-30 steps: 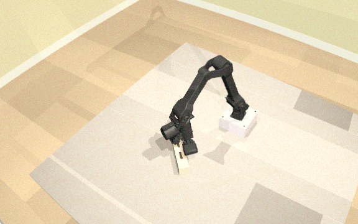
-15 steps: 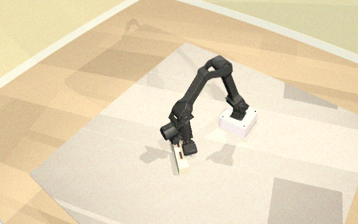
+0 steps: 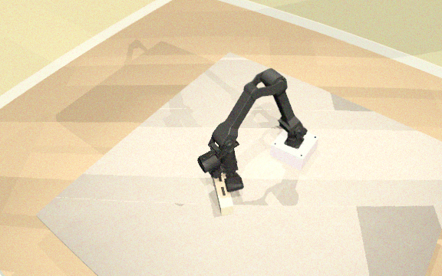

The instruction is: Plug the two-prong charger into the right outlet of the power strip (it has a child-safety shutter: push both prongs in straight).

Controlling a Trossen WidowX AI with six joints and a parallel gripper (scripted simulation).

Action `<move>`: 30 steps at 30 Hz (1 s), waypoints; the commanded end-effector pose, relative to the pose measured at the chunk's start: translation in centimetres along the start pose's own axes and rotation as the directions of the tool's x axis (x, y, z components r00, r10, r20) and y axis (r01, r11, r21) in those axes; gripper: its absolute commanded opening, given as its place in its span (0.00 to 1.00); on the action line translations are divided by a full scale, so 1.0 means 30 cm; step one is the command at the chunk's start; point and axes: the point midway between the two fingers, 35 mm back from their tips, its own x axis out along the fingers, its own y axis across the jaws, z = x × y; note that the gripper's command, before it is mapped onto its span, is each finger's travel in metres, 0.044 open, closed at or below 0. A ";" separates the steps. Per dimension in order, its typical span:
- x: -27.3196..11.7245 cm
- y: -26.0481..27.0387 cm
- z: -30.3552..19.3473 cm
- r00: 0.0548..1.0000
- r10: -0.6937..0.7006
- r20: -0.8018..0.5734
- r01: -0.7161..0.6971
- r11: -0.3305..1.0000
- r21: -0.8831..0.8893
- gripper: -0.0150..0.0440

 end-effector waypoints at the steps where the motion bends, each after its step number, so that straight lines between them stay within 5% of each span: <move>1: 0.000 0.000 0.001 1.000 0.000 0.001 0.000 1.000 0.000 0.74; 7: 0.000 0.000 0.000 1.000 0.000 0.002 0.000 1.000 0.000 1.00; 30: 0.002 0.001 -0.021 1.000 0.001 0.018 -0.001 1.000 0.004 1.00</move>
